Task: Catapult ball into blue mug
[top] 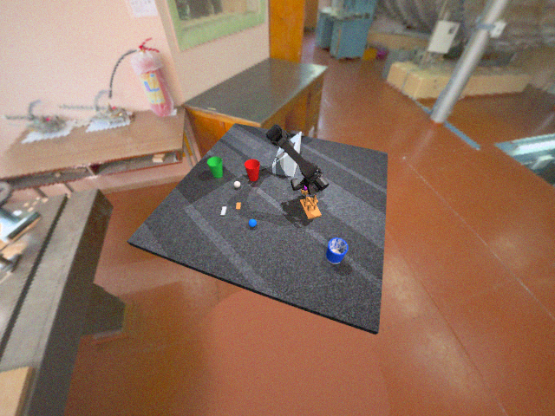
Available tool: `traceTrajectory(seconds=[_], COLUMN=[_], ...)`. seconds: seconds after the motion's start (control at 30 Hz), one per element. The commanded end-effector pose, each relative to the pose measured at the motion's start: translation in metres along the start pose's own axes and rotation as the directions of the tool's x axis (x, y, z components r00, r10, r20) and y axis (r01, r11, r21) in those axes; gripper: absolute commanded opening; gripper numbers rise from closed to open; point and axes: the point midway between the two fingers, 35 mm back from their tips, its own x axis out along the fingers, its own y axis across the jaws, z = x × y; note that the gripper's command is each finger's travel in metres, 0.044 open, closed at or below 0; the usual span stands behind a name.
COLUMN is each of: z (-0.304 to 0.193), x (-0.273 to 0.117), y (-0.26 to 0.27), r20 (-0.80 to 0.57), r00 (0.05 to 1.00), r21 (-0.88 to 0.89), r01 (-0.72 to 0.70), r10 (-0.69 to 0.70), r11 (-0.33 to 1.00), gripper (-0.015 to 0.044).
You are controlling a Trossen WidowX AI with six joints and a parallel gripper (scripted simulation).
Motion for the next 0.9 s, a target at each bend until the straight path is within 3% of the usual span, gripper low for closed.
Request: traceTrajectory(seconds=[0.0, 0.3, 0.53, 0.6, 0.63, 0.67, 0.87], z=[0.0, -0.001, -0.039, -0.045, -0.032, -0.027, 0.028], x=[-0.001, -0.003, -0.102, -0.111, -0.087, -0.088, -0.11], y=[0.0, 0.0, 0.001, 0.001, 0.002, 0.004, 0.017], r20=[0.001, 0.001, 0.002, 0.001, -0.001, 0.015, 0.209], r00=[1.0, 1.0, 1.0, 1.0, 1.0, 1.0, 0.977], r21=[0.0, 0.0, -0.007, -0.008, -0.016, -0.017, -0.035], r01=[0.0, 0.0, 0.001, 0.002, 0.007, 0.001, -0.048], r10=[0.0, 0.0, -0.001, -0.002, -0.007, -0.001, 0.054], r11=[1.0, 1.0, 1.0, 1.0, 1.0, 1.0, 0.998], gripper=[0.0026, 0.0263, 0.044, 0.044, 0.044, 0.044, 0.044])
